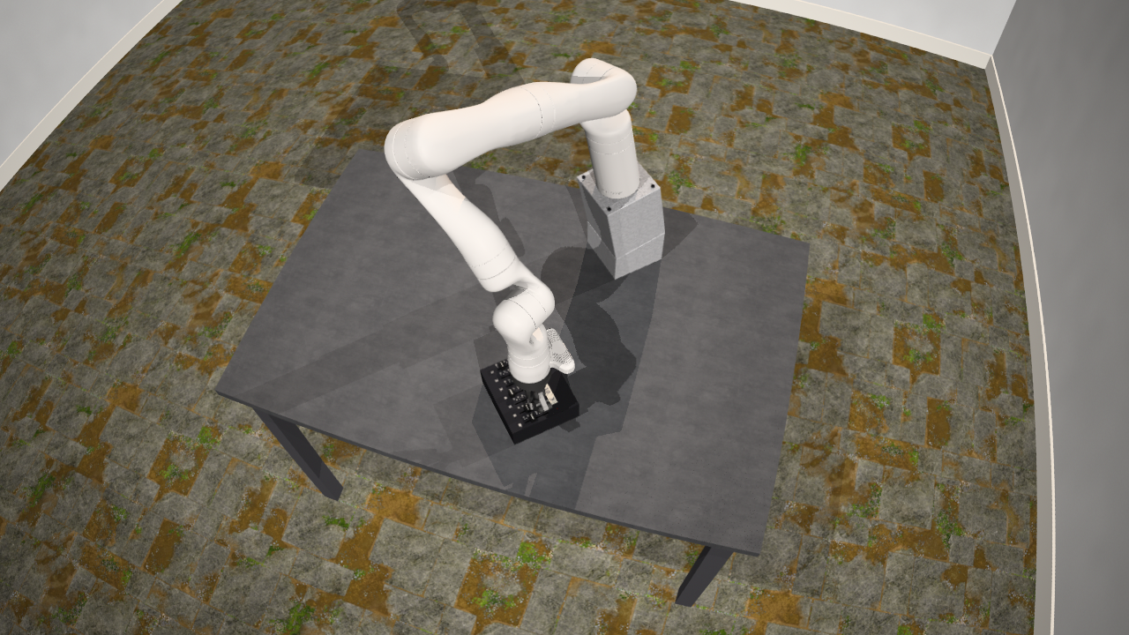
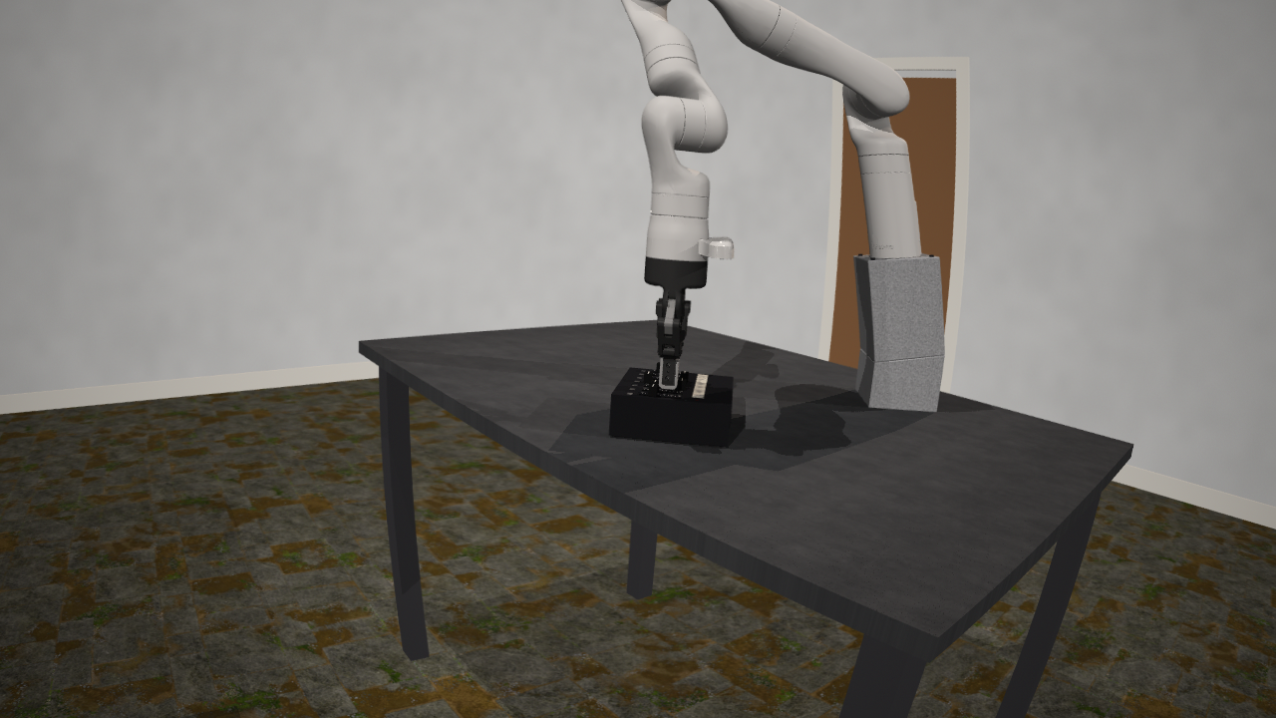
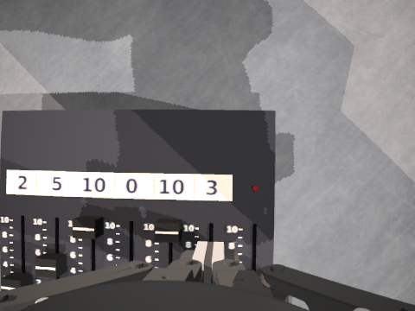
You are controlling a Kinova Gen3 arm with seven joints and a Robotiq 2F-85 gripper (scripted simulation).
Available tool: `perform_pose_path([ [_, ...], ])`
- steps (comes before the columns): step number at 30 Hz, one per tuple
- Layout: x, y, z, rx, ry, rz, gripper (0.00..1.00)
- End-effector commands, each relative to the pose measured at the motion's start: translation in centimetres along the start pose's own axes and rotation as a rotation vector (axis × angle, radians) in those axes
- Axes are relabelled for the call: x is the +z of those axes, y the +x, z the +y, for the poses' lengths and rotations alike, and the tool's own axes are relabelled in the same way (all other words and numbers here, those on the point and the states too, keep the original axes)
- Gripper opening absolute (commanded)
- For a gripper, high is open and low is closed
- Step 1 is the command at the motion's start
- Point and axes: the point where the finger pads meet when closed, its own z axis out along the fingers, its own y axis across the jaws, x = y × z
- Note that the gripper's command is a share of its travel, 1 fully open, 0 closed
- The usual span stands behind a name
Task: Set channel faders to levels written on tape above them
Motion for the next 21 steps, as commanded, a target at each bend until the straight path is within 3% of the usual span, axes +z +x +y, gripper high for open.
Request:
perform_pose_path([
  [1, -0.08, -0.22, 0.02, 0.001, -0.001, -0.004, 0.0],
  [21, -0.08, 0.38, 0.03, 0.001, -0.001, -0.004, 0.0],
])
